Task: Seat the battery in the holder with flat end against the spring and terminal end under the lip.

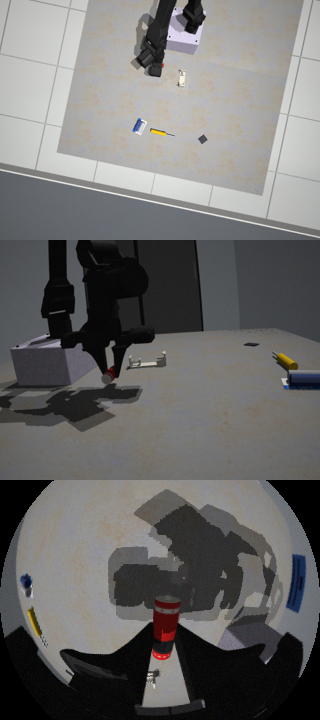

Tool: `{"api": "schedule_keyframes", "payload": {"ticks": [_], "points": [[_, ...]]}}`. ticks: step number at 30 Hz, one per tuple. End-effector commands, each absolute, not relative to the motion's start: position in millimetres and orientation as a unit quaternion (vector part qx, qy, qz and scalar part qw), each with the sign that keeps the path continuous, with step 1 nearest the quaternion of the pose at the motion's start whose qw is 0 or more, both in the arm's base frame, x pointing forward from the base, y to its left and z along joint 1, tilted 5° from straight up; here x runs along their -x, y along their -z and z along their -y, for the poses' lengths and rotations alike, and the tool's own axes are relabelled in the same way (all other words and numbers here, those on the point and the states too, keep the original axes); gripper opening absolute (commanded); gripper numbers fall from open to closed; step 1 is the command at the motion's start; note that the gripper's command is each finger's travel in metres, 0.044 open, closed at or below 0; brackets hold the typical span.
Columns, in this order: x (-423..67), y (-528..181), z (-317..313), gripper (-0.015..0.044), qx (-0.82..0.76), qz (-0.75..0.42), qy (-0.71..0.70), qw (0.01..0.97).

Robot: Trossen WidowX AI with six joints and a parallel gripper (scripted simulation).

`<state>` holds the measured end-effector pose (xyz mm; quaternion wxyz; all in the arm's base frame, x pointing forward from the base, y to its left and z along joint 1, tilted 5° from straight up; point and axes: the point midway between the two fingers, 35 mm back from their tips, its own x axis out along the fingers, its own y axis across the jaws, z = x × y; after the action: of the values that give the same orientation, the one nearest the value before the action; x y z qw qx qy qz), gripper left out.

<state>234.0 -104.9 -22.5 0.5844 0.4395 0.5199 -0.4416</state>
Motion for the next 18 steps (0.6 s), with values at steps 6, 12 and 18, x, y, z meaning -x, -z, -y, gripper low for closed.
{"api": "schedule_keyframes", "payload": {"ticks": [6,12,18], "points": [[-235.0,-8.3,103.4,0.0071,-0.439,-0.515,0.437,0.592],[-245.7,-11.4,73.2,0.0071,-0.346,-0.577,0.353,0.650],[-253.1,-15.1,37.5,0.0071,-0.231,-0.630,0.247,0.699]]}}
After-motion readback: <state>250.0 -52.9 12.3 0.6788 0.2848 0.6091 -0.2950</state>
